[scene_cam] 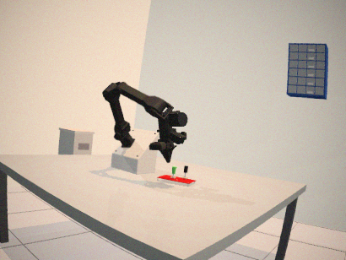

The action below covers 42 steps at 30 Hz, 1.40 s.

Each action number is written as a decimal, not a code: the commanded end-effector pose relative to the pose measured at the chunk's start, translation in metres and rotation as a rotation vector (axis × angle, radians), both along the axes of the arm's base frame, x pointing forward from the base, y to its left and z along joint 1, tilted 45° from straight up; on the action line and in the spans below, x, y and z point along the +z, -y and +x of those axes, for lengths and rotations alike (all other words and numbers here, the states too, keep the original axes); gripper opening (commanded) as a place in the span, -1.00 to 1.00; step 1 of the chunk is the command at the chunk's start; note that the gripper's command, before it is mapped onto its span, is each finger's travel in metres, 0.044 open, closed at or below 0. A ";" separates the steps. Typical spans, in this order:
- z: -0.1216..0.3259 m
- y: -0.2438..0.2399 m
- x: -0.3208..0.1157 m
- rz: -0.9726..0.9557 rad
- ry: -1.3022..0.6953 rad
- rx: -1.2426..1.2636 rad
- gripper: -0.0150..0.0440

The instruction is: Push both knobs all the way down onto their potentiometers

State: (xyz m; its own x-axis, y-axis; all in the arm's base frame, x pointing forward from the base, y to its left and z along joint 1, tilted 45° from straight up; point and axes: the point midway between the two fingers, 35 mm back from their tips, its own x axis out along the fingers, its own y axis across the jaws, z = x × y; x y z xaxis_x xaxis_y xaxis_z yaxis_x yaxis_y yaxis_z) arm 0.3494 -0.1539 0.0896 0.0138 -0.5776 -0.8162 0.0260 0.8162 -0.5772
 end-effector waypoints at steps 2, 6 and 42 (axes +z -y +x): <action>-0.002 -0.020 -0.017 -0.016 -0.133 0.112 -0.49; -0.003 -0.035 -0.028 -0.028 -0.229 0.198 -0.49; -0.021 -0.073 -0.081 -0.105 -0.625 0.554 -0.49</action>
State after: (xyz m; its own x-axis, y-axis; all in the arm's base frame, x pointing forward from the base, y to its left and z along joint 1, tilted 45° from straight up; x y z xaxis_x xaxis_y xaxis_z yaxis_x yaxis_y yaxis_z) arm 0.3298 -0.0778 0.0111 -0.1175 -0.6898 -0.7144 -0.7077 0.5629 -0.4271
